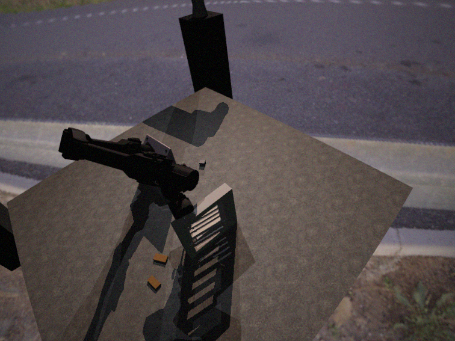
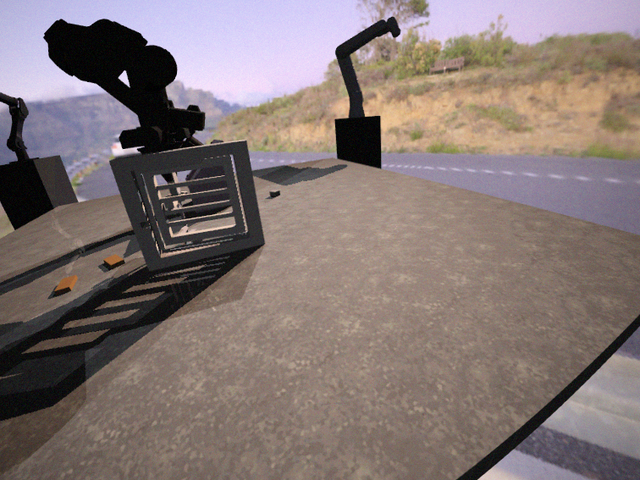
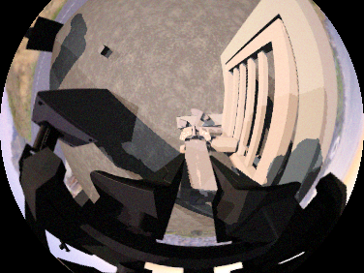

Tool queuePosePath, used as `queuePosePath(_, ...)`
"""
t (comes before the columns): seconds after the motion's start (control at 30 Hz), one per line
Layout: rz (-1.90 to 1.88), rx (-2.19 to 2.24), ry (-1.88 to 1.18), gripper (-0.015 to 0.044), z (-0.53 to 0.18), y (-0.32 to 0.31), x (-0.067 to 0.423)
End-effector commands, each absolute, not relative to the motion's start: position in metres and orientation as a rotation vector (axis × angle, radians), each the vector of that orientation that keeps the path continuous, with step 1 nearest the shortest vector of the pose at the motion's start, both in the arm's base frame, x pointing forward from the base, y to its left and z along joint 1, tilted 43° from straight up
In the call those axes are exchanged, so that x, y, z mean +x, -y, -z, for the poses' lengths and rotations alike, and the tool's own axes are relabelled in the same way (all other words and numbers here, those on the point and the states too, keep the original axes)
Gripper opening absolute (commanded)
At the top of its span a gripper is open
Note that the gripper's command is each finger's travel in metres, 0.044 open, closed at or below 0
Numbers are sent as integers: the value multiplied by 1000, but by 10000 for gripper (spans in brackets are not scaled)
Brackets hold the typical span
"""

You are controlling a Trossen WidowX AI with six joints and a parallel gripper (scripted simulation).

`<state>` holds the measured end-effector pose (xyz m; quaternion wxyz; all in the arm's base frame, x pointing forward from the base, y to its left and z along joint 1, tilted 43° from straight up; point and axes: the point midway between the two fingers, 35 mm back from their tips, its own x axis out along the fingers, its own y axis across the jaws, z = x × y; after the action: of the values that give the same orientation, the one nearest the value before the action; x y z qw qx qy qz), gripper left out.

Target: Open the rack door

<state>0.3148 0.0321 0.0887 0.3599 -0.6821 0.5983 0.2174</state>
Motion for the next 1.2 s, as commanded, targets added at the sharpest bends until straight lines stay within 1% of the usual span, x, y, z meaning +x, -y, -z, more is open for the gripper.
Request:
queuePosePath(0.0,-481,-1687,-1536,8,-86,-34,311)
queuePosePath(1.17,-64,-1274,-1500,8,-51,-58,265)
